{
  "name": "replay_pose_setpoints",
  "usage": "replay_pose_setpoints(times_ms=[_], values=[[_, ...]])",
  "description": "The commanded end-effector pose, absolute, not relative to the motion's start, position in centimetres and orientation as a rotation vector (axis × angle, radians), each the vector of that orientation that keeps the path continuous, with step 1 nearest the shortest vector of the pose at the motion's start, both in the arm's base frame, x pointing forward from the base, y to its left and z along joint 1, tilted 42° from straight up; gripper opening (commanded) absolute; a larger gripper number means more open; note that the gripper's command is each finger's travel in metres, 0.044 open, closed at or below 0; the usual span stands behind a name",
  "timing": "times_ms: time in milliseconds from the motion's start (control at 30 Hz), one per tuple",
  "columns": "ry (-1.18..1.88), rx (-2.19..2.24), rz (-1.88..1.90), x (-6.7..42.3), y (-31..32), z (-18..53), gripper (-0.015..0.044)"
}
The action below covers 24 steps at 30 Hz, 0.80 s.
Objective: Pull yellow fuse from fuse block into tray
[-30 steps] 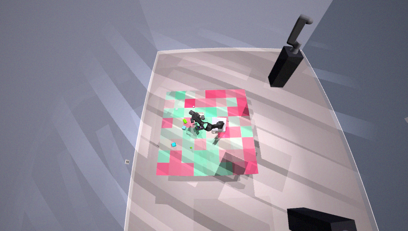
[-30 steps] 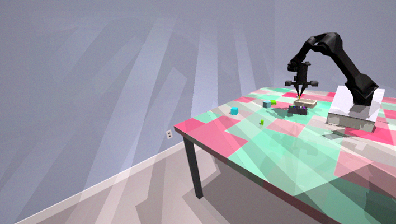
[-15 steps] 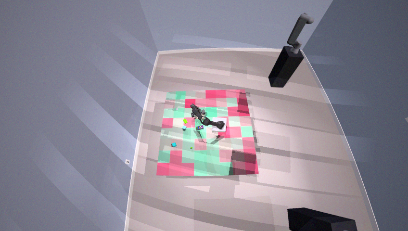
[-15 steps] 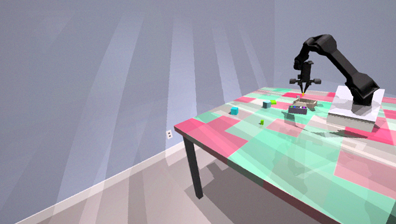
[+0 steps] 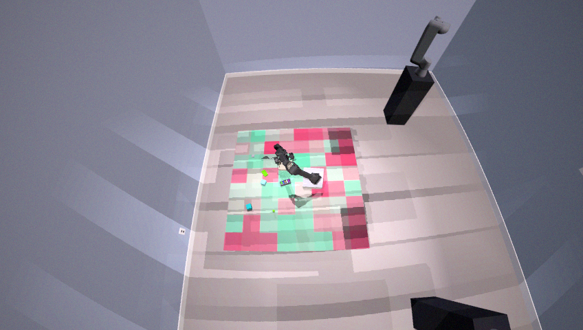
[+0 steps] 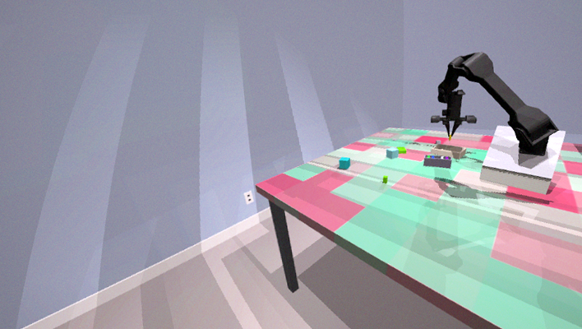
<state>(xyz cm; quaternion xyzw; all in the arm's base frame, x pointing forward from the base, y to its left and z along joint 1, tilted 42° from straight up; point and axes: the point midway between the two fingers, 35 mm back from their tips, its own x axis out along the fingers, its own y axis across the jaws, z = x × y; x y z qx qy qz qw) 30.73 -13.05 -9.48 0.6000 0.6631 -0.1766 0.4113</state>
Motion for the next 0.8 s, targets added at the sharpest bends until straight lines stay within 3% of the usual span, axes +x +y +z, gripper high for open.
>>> replay_pose_setpoints(times_ms=[0,700,767], values=[[1.671,1.506,-0.444,30.7,-12.8,-10.0,0.0],[1.671,1.508,-0.442,30.9,-10.7,-12.3,0.0],[1.671,1.498,-0.441,30.9,-10.9,-12.1,0.0053]])
